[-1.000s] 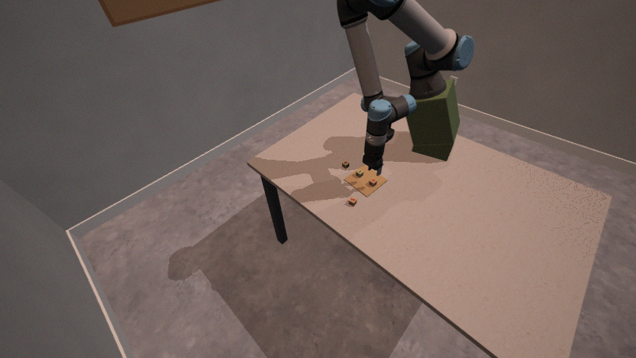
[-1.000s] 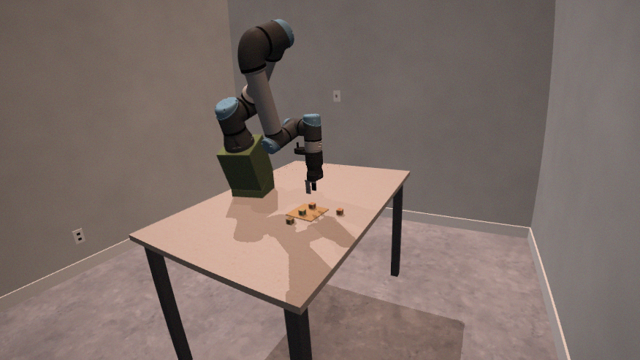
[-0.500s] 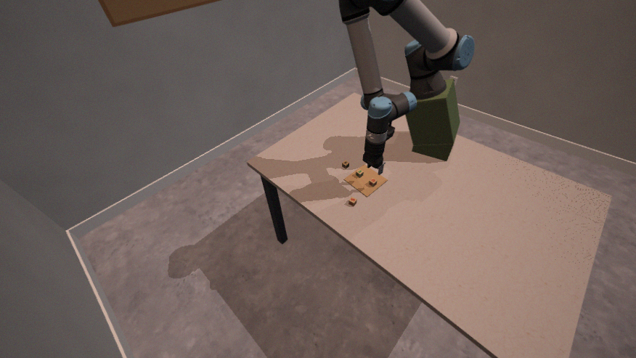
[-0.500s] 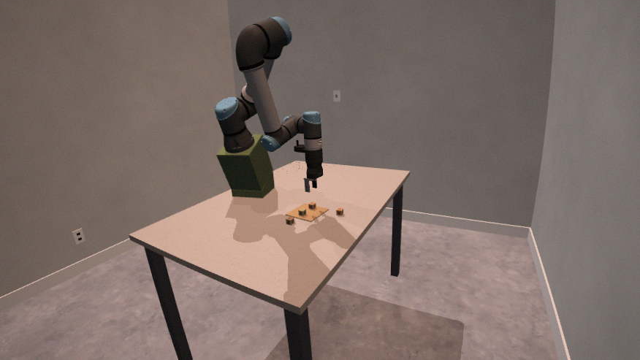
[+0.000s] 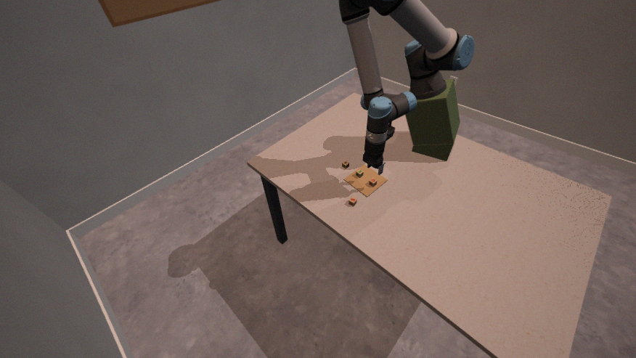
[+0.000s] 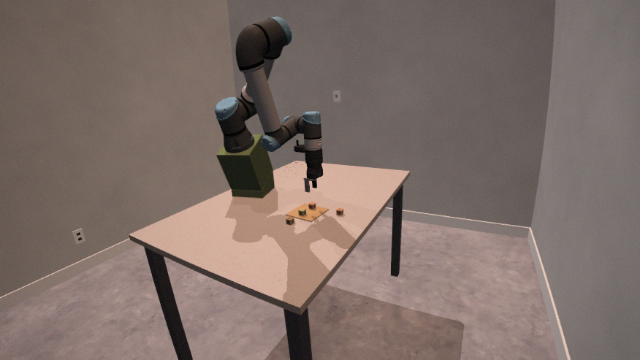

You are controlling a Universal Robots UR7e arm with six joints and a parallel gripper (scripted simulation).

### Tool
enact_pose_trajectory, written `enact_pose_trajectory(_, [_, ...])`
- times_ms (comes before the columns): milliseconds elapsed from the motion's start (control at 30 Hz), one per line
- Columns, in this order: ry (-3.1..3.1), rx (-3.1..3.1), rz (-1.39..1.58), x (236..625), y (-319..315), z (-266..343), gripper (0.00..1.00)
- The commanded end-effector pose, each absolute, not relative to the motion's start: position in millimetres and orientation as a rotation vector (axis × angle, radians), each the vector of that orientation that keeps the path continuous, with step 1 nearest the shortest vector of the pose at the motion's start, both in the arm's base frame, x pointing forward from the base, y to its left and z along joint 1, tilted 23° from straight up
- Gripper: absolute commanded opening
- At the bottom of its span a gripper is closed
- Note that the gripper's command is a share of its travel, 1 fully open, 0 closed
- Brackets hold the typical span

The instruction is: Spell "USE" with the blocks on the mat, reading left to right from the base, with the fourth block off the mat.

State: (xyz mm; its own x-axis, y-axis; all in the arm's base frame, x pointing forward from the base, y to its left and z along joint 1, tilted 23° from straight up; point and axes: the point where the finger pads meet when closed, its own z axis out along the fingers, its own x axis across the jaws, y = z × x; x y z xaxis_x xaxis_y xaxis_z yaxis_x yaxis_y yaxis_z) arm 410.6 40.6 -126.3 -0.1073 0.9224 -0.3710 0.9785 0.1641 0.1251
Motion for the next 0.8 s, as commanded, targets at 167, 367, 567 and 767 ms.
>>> enact_pose_trajectory(167, [2.073,1.822,-0.209,411.3,41.1,-126.1,1.0])
enact_pose_trajectory(367, [2.052,1.844,-0.203,412.0,41.7,-126.3,1.0])
enact_pose_trajectory(567, [1.994,1.902,-0.187,413.8,43.3,-127.0,1.0])
enact_pose_trajectory(767, [1.896,1.994,-0.161,416.9,45.9,-128.0,1.0])
